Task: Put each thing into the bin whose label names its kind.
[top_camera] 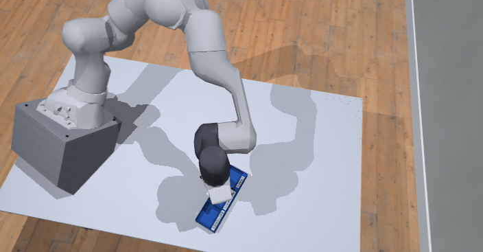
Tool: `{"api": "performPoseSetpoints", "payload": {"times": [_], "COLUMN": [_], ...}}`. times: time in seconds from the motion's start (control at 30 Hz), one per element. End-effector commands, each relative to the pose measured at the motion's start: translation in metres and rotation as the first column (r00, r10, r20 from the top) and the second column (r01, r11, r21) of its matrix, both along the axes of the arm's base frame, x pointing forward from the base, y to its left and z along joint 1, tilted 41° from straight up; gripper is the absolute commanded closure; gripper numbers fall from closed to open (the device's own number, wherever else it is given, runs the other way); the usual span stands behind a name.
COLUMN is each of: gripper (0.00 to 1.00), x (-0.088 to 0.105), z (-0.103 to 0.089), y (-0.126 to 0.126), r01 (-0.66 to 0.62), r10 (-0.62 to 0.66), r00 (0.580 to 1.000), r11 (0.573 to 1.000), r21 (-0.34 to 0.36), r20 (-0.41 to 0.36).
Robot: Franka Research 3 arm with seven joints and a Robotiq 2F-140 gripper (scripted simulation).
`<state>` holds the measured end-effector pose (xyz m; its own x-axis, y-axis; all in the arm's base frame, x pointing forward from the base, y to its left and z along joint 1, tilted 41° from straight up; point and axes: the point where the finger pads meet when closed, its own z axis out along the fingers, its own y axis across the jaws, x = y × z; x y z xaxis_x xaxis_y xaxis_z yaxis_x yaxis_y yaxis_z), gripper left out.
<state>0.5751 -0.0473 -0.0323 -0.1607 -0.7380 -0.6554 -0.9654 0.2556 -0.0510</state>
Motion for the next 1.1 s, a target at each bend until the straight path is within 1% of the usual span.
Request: {"api": "performPoseSetpoints", "payload": {"times": [0.0,0.07,0.2,0.83,0.87,1.07], "gripper": [0.93,0.93,0.93,0.93,0.81,0.81], "x": [0.0042,0.0042,0.0059,0.0083,0.0083,0.0083], "z": [-0.0052,-0.0052,-0.0113,-0.0107,-0.0107,-0.0107], "y": [0.0044,0.0044,0.0094,0.0093,0.0093,0.0093], "r01": [0.005,0.005,0.005,0.005,0.005,0.005], "r10": [-0.005,-0.005,-0.005,-0.005,-0.005,-0.005], "r00": [1.0,1.0,1.0,1.0,1.0,1.0], "r11": [1.0,1.0,1.0,1.0,1.0,1.0], "r21": [-0.003,-0.003,-0.003,-0.003,-0.003,-0.003], "r20": [0.003,0.003,0.003,0.003,0.003,0.003]}}
